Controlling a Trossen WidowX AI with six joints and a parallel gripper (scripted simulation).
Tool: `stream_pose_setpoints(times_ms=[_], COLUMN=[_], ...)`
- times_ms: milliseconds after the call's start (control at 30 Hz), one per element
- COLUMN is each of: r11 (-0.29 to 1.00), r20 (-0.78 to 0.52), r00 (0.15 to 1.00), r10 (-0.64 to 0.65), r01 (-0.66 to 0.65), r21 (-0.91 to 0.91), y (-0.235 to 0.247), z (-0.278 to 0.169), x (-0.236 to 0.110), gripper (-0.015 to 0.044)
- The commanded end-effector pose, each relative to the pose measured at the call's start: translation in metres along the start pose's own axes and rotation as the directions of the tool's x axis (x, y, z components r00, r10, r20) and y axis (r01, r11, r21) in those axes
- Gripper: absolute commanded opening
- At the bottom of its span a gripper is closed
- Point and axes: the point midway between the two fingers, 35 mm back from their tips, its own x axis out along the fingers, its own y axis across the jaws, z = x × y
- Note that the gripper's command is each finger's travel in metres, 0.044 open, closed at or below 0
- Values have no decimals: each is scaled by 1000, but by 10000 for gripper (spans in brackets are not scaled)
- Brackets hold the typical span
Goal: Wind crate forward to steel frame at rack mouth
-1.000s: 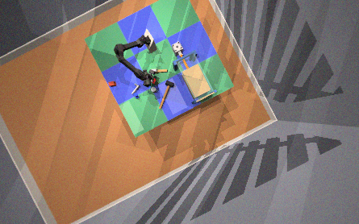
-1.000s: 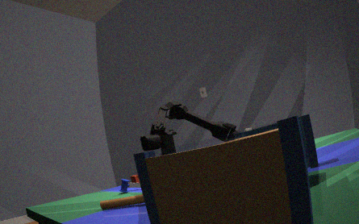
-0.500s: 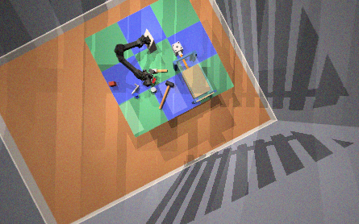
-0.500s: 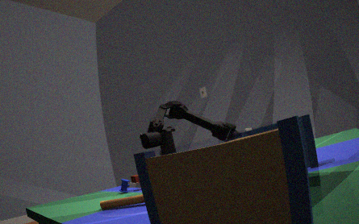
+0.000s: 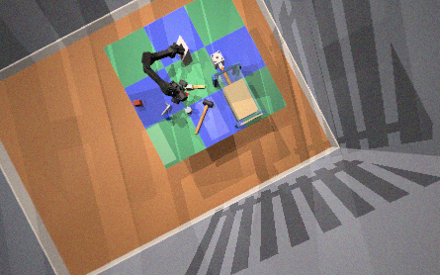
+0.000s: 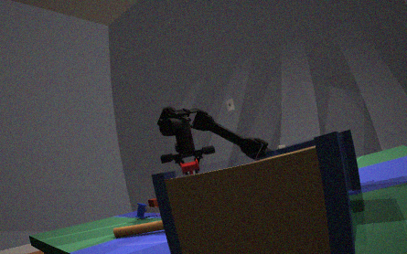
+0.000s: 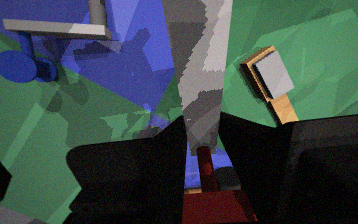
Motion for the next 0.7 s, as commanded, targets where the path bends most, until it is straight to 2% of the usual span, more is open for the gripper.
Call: stream_pose_setpoints(times_ms=[0,333,667], r11=[1000,905,648], r20=[4,-35,-71], r00=[1000,999,997], r10=[8,-1,-12], r01=[-8,-14,-46], r21=[-24,-425,-760], y=[-1,-26,-55], z=[0,-30,-58], x=[-6,-12,-19], gripper=[0,0,0])
